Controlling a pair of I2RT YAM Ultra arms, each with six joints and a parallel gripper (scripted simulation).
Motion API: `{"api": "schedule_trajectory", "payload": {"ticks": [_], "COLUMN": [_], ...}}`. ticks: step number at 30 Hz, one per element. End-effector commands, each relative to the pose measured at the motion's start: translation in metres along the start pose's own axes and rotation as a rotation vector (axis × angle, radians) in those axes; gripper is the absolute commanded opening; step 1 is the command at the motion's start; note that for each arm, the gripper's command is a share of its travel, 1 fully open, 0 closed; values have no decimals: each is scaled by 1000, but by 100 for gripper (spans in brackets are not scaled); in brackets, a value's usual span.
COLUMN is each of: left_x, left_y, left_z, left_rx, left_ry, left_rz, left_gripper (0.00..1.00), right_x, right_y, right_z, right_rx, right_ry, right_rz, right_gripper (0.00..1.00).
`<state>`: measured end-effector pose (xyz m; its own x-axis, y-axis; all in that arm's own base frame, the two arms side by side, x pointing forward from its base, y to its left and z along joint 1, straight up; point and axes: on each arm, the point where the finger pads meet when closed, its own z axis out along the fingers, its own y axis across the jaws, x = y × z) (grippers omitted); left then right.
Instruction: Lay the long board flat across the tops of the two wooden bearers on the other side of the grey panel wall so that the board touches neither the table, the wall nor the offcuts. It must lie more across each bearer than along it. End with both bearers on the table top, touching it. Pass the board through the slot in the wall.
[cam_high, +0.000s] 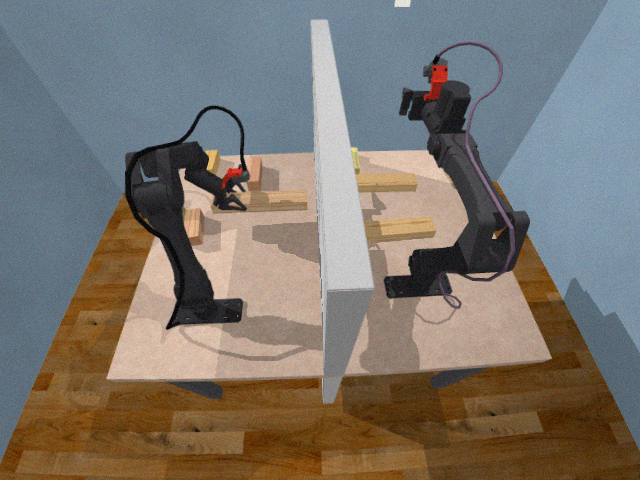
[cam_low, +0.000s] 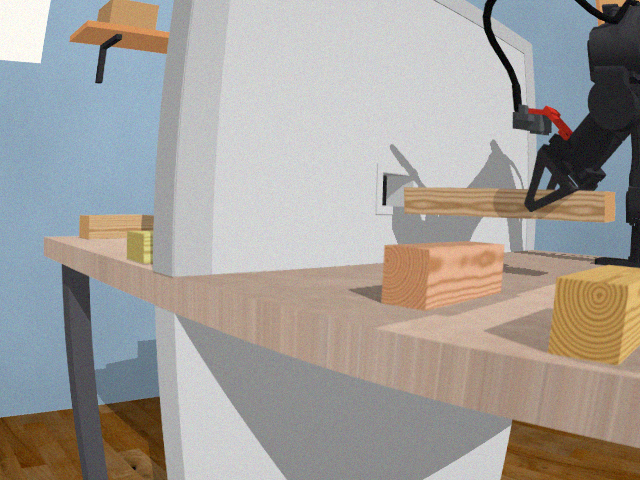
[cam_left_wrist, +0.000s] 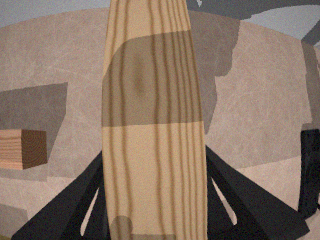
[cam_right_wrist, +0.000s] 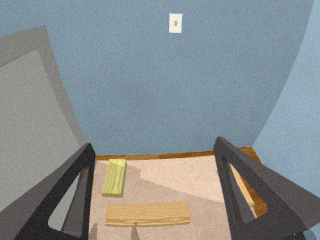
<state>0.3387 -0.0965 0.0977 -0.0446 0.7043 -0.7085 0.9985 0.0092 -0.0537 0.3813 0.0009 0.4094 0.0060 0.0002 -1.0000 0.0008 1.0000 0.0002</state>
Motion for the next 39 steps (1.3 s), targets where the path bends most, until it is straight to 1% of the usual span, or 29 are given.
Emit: {"api": "schedule_trajectory", "payload": {"ticks": [1, 2, 3, 5, 7, 10, 11, 12, 20, 23, 24, 27, 28, 30, 32, 34, 37, 38, 39], "left_x": [-35, -36, -27, -41, -40, -39, -42, -48, -50, -51, -51, -51, -47, -52, -52, -51, -40, -43, -42], "left_y": [3, 3, 7, 6, 9, 9, 7, 8, 11, 14, 19, 20, 15, 23, 23, 18, 5, 10, 6], "left_z": [-10, -10, -15, -22, -28, -27, -20, -24, -25, -25, -25, -25, -23, -27, -26, -24, -12, -16, -15], "left_rx": [12, 10, -9, -34, -55, -52, -31, -46, -57, -70, -92, -91, -73, -110, -113, -94, -59, -72, -55], "left_ry": [-132, -122, -117, -115, -117, -118, -118, -118, -119, -119, -117, -117, -119, -116, -116, -118, -121, -120, -122], "left_rz": [60, 57, 29, 79, 81, 77, 86, 106, 105, 117, 139, 139, 112, 144, 142, 129, 89, 103, 84], "left_gripper": [0, 0, 0, 0, 0, 0, 0, 0, 0, 0, 0, 0, 0, 0, 0, 0, 0, 0, 0], "right_x": [-11, -11, -11, -11, -11, -11, -11, -11, -11, -11, -11, -11, -11, -11, -11, -11, -11, -11, -11], "right_y": [-2, -2, -2, -2, -2, -2, -2, -2, -2, -2, -2, -2, -2, -2, -2, -2, -2, -2, -2], "right_z": [-8, -8, -8, -8, -8, -8, -8, -8, -8, -8, -8, -8, -8, -8, -8, -8, -8, -8, -8], "right_rx": [2, 2, 2, 2, 2, 2, 2, 2, 2, 2, 2, 2, 2, 2, 2, 2, 2, 2, 2], "right_ry": [-32, -32, -32, -32, -32, -32, -32, -32, -32, -32, -32, -32, -32, -32, -32, -32, -32, -32, -32], "right_rz": [0, 0, 0, 0, 0, 0, 0, 0, 0, 0, 0, 0, 0, 0, 0, 0, 0, 0, 0], "right_gripper": [100, 100, 100, 100, 100, 100, 100, 100, 100, 100, 100, 100, 100, 100, 100, 100, 100, 100, 100]}}
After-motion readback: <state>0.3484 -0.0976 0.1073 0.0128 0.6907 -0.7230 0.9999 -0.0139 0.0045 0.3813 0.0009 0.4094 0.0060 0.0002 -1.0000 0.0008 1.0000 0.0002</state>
